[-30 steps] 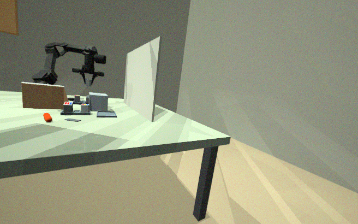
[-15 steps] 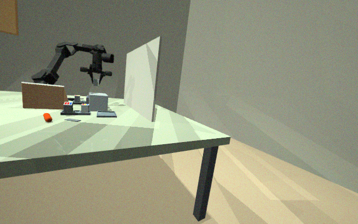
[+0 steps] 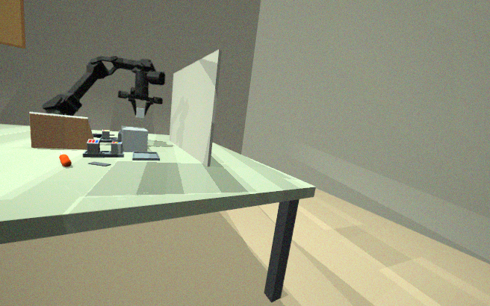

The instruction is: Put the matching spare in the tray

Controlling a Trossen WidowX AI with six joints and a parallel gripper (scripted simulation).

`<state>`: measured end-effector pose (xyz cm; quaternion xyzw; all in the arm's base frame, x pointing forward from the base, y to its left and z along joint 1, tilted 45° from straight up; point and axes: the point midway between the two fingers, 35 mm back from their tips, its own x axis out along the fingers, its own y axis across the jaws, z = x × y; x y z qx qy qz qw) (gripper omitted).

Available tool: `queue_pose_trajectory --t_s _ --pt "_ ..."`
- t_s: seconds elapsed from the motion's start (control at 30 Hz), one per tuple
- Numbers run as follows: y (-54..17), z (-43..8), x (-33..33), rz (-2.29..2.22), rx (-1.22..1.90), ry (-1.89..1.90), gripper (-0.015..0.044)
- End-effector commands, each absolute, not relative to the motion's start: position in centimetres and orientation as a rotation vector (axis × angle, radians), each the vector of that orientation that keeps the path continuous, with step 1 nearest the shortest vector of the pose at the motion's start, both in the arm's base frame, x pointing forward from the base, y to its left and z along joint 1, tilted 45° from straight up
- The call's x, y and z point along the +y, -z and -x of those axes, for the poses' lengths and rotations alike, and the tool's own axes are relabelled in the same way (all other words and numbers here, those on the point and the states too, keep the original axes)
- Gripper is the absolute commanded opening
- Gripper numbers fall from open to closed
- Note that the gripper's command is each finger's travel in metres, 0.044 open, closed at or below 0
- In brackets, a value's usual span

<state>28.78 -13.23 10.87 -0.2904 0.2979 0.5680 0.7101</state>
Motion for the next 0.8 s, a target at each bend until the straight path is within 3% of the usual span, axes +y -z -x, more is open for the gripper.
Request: queue_pose_trajectory --t_s 0.0,0.77 --pt "-9.1 -29.4 -15.3 0.65 0.658 -1.262 0.0" --pt "0.3 -29.8 -23.2 0.648 0.621 -1.263 0.0"
